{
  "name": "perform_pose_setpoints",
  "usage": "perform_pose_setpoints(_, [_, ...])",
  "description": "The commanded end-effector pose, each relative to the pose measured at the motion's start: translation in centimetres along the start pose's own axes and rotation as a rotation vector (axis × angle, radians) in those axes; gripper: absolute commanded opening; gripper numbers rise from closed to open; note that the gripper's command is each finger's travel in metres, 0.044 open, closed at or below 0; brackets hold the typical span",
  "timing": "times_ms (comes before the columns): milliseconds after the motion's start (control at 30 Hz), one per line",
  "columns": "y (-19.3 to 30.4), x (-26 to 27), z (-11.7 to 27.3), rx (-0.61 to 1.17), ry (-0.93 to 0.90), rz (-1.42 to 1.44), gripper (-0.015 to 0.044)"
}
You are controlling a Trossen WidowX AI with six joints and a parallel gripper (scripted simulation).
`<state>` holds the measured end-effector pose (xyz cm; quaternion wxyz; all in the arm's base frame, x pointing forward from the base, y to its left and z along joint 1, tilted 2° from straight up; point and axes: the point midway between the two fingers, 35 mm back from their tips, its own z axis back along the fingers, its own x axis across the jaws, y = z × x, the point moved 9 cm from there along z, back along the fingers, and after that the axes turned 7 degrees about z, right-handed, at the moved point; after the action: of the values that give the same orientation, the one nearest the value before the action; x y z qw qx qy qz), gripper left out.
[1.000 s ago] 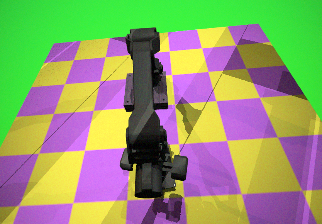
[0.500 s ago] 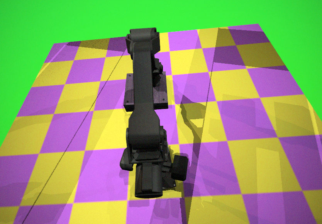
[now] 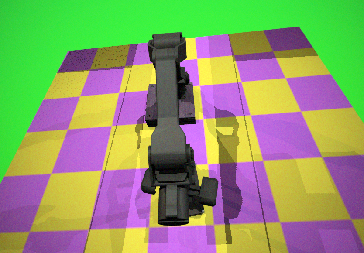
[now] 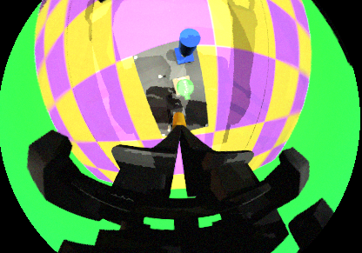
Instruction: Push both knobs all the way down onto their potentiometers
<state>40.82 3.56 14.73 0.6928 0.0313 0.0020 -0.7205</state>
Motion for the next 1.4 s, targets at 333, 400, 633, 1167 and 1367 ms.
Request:
perform_pose_setpoints(333, [0.3, 0.0, -1.7, -0.015, -0.005, -0.003, 0.0000])
perform_pose_setpoints(400, [0.3, 0.0, -1.7, -0.015, -0.005, -0.003, 0.0000])
perform_pose_setpoints(633, [0.4, 0.0, -1.3, -0.015, -0.005, -0.003, 0.0000])
perform_pose_setpoints(1167, [0.4, 0.0, 1.2, -0.015, -0.005, -0.003, 0.0000])
perform_pose_setpoints(1367, [0.4, 0.0, 2.1, -0.015, -0.005, -0.003, 0.0000])
